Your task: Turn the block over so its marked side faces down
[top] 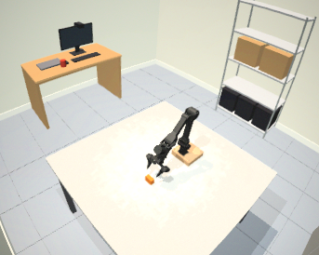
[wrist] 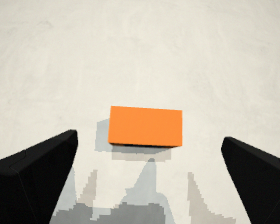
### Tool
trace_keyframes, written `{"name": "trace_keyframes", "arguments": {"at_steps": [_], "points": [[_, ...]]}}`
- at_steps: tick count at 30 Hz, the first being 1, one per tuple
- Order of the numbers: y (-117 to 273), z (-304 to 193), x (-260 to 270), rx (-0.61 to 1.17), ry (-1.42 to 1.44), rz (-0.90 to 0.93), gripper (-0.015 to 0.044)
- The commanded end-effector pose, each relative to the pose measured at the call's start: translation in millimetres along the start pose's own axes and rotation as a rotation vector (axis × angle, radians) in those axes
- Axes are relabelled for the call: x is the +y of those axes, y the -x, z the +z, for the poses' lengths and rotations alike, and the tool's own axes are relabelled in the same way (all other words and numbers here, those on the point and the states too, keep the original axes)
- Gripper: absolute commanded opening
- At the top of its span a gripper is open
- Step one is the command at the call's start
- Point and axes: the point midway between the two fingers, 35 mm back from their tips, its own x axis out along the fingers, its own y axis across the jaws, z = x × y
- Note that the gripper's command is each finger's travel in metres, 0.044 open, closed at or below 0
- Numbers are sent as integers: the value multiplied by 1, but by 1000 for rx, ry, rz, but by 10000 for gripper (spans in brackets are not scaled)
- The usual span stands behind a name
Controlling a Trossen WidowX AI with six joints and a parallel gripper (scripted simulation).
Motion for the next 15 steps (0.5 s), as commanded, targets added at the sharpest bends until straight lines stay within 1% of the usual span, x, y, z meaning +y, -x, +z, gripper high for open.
{"name": "trace_keyframes", "arguments": {"at_steps": [1, 3, 15], "points": [[6, 2, 0, 11, -6, 4, 440], [4, 7, 0, 56, -4, 3, 440], [3, 43, 1, 466, 0, 2, 440]]}}
